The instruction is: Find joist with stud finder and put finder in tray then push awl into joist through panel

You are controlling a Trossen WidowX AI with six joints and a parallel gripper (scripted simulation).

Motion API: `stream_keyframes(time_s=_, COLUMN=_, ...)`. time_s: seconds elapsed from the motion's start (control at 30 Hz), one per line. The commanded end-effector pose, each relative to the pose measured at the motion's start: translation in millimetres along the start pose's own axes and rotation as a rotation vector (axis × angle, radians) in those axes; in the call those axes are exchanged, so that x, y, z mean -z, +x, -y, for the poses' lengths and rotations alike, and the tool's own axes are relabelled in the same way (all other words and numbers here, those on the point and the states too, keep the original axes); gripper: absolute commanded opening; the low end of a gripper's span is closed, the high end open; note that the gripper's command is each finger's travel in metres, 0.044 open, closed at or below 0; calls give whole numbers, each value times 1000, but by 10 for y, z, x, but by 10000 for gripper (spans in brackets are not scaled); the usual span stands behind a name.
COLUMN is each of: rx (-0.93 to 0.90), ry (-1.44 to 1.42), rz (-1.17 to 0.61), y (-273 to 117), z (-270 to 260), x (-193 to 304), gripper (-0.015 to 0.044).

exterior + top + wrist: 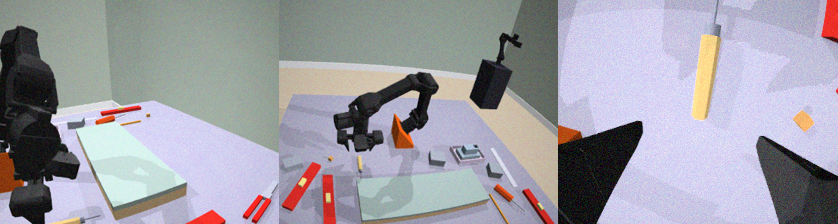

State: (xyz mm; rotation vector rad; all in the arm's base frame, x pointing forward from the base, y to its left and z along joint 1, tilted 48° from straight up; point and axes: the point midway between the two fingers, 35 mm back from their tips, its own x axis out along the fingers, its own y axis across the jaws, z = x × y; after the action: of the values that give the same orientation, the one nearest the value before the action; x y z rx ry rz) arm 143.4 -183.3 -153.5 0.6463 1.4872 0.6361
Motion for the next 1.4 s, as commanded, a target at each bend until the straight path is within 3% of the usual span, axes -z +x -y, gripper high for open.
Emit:
stream_keyframes(time_s=0.0, rx=1, ry=7, rz=-3, y=7, z=-9, x=-21, gripper=440)
stream_keyframes(time_s=1.23, rx=-1, ry=6, rz=-2, y=509, z=-15, x=-61, gripper=440)
stream_keyframes(time_s=1.37, rx=-1, ry=6, rz=-2, y=509, z=-15, x=-61, gripper=335)
